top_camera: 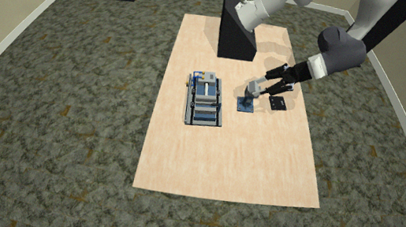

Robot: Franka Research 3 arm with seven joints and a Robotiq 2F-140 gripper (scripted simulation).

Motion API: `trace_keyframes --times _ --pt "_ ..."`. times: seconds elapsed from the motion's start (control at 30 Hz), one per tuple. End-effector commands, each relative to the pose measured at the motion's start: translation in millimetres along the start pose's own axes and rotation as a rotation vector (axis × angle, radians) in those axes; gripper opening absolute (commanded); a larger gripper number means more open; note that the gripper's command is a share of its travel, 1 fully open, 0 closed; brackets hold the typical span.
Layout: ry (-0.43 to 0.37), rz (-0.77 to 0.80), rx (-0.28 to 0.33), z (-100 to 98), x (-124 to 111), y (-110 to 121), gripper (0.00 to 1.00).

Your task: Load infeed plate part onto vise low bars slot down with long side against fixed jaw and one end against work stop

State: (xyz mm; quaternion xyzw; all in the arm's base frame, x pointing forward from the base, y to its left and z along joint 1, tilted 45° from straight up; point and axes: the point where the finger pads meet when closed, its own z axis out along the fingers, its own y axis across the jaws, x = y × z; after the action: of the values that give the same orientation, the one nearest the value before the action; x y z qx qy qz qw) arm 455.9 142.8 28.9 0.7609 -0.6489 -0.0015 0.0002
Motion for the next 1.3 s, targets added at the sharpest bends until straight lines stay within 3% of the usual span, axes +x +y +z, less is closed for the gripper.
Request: trace_keyframes --times 0.0,1.27 --pt "0.002 0.0 0.001 -2.6 4 -1 0.0" --pt "0.002 0.0 0.001 -15.8 18 -1 0.0"
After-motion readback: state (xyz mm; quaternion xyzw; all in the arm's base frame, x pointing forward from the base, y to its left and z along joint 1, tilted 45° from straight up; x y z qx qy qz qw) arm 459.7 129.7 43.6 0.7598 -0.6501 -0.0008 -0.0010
